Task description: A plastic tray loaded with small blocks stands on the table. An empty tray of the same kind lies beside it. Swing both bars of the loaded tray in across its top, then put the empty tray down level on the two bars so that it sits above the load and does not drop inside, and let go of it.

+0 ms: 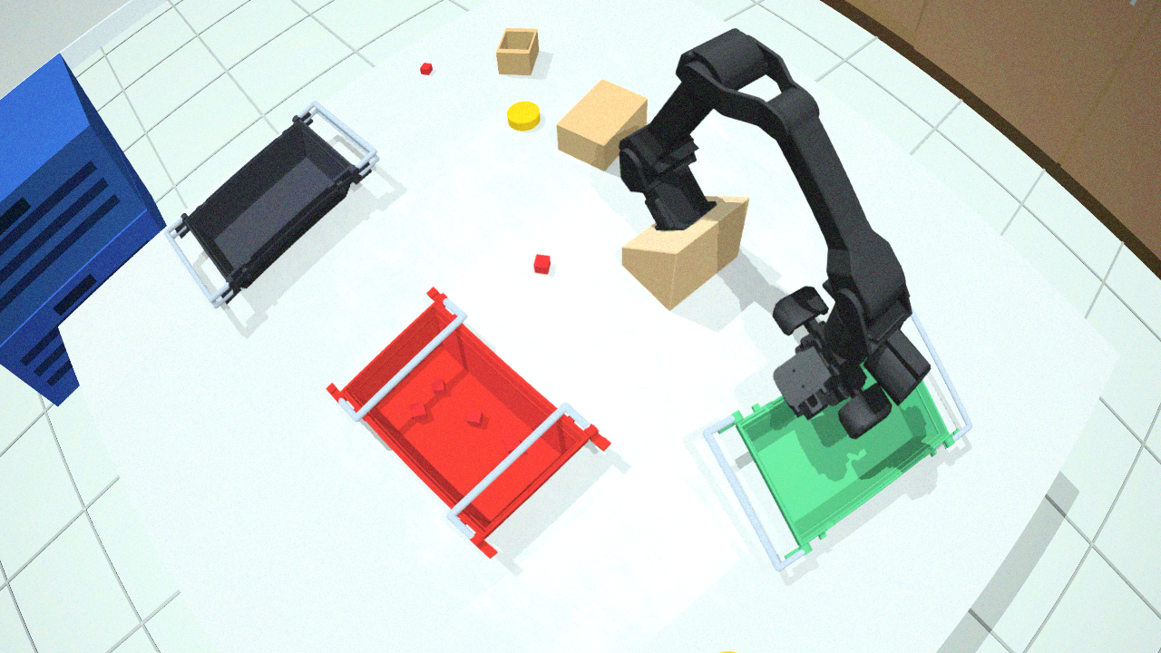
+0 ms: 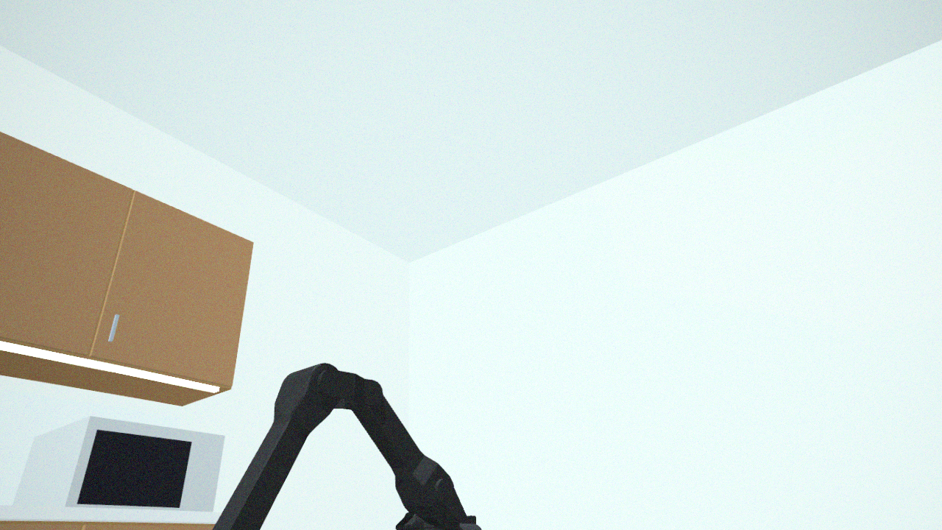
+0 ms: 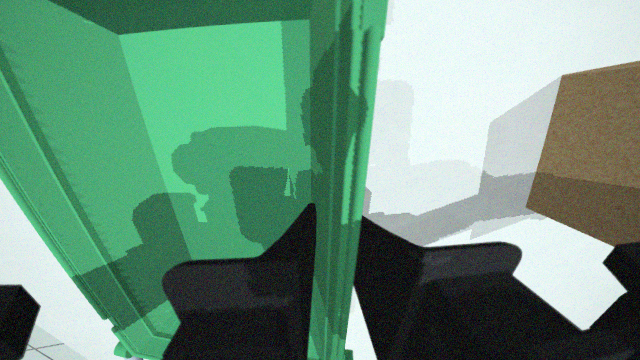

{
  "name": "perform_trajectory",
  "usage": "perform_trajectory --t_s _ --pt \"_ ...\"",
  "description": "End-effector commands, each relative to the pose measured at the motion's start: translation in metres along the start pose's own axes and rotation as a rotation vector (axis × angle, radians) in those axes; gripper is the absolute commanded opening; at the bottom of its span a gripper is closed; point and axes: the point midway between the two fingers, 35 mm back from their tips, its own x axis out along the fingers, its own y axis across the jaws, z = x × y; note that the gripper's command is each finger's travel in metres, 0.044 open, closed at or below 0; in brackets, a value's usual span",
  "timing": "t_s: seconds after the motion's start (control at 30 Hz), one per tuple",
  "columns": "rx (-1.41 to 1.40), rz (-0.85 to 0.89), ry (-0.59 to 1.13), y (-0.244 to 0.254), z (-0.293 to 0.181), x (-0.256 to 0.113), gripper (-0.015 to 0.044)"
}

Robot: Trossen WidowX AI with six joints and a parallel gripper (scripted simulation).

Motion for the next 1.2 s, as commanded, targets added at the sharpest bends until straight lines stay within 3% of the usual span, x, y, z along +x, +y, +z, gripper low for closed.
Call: perform_trajectory --t_s 0.0,0.13,0.57,1.17 --pt "0.001 -0.003 0.002 -0.001 0.000 -0.025 0.0000" --pt "0.001 -0.003 0.002 -0.003 0.000 -0.051 0.0000" --pt "0.001 -0.003 0.002 -0.001 0.000 -0.055 0.0000" --pt "0.001 0.001 0.002 0.036 -0.005 -0.102 0.0000"
